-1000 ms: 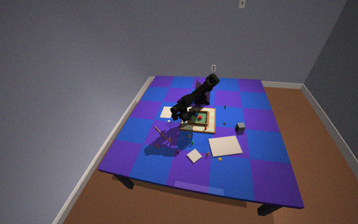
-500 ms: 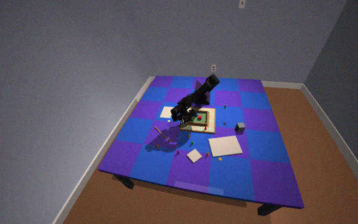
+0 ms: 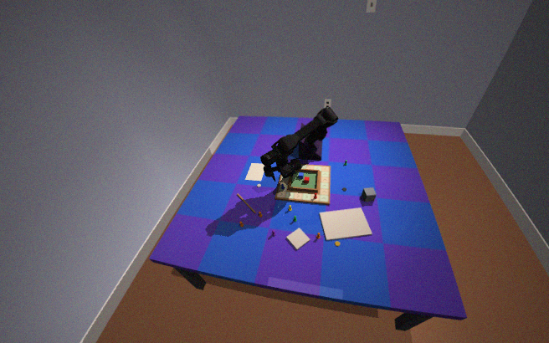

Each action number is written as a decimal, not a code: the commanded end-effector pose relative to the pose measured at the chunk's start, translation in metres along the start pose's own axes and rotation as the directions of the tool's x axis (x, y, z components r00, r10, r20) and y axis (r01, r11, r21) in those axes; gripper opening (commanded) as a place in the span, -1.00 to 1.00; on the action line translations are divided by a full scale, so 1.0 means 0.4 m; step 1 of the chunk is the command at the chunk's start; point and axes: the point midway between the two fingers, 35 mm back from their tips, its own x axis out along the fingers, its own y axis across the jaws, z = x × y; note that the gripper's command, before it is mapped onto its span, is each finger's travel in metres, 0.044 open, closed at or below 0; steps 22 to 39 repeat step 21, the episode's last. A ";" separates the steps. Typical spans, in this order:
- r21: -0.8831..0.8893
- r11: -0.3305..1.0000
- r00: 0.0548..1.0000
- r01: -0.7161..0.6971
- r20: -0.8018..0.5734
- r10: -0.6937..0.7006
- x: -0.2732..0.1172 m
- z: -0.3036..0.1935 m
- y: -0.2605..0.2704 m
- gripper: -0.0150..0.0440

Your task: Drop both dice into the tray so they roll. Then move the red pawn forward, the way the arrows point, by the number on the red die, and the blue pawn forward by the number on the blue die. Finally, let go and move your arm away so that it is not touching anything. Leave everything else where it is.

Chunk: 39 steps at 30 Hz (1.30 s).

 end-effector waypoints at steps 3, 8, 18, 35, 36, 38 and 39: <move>0.154 0.988 1.000 -0.003 -0.010 0.004 -0.092 -0.071 0.121 1.00; 0.313 0.950 1.000 -0.004 -0.012 0.008 -0.154 -0.153 0.264 1.00; 0.327 0.945 1.000 0.003 -0.003 -0.002 -0.166 -0.160 0.281 1.00; 0.327 0.945 1.000 0.003 -0.003 -0.002 -0.166 -0.160 0.281 1.00; 0.327 0.945 1.000 0.003 -0.003 -0.002 -0.166 -0.160 0.281 1.00; 0.327 0.945 1.000 0.003 -0.003 -0.002 -0.166 -0.160 0.281 1.00; 0.327 0.945 1.000 0.003 -0.003 -0.002 -0.166 -0.160 0.281 1.00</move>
